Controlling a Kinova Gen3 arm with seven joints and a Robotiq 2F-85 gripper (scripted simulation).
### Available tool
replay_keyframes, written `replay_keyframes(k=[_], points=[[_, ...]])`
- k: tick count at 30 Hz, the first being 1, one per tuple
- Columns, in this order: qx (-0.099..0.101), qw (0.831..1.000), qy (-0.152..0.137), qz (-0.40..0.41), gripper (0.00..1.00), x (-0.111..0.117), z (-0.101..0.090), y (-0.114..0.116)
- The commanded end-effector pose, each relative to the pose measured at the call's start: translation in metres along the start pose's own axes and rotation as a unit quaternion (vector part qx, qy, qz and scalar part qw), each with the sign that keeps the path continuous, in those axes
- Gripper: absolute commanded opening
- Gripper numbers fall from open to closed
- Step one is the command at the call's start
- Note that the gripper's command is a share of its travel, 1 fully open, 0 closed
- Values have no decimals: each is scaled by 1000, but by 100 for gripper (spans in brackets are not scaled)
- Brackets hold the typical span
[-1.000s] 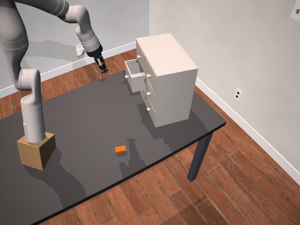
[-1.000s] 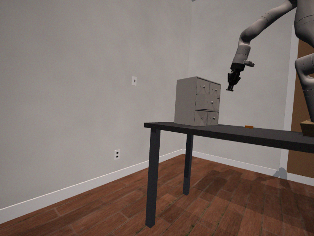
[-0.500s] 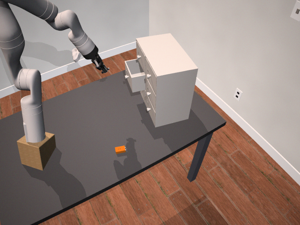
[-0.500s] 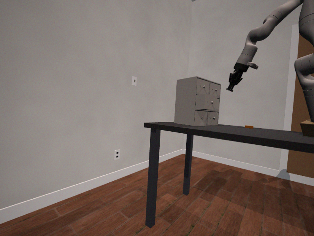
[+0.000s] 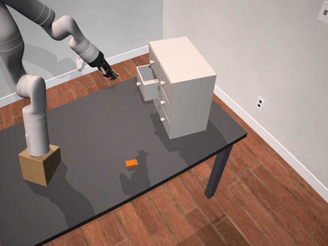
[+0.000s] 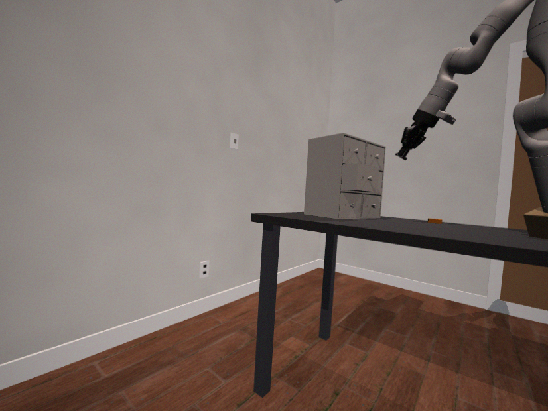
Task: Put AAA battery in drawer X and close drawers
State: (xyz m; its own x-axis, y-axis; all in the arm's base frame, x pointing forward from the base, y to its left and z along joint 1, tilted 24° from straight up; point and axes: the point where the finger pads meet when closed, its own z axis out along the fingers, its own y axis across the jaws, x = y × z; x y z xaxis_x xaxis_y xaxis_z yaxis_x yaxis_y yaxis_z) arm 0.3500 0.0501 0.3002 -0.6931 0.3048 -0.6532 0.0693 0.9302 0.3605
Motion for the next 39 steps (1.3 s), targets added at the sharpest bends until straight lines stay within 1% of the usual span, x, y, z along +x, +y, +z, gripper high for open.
replay_keyframes(k=[1, 18, 39], points=[[16, 1000, -12, 9, 5, -1, 0, -13], [16, 999, -38, 8, 5, 0, 0, -13], [16, 999, -40, 8, 5, 0, 0, -13]])
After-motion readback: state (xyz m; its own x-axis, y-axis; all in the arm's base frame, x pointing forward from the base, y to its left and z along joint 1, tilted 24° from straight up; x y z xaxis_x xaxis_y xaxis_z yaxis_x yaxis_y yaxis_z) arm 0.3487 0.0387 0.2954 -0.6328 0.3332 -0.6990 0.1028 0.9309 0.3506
